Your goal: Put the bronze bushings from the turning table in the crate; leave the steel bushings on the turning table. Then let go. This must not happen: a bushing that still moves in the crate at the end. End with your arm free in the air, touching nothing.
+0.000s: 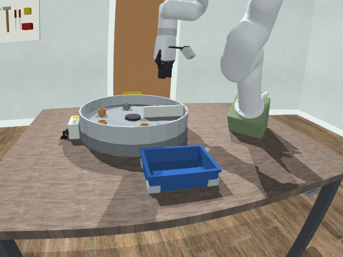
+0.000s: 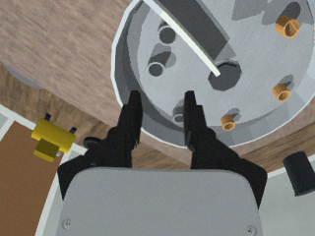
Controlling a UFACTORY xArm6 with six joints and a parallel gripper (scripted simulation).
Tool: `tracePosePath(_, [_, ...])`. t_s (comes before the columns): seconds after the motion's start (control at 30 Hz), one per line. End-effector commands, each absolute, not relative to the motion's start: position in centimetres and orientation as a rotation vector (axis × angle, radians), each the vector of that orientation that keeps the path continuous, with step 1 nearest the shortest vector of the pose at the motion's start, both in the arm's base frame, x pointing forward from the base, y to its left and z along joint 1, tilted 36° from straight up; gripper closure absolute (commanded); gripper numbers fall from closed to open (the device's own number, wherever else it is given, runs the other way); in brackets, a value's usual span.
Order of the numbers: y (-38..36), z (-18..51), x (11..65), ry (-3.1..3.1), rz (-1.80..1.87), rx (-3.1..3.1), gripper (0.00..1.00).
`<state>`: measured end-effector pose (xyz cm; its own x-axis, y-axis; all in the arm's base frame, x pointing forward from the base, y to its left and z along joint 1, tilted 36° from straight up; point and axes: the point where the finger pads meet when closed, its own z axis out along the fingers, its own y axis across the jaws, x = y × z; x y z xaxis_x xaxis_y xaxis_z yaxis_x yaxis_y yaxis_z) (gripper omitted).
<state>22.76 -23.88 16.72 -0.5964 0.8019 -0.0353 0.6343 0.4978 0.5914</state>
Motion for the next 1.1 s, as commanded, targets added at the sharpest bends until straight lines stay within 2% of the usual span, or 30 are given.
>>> tracePosePath(0.0, [-23.99, 16.81, 22.77, 2.438, 0.772, 1.208, 0.88])
tracePosePath(1.07, [-23.99, 16.81, 22.77, 2.438, 0.772, 1.208, 0.87])
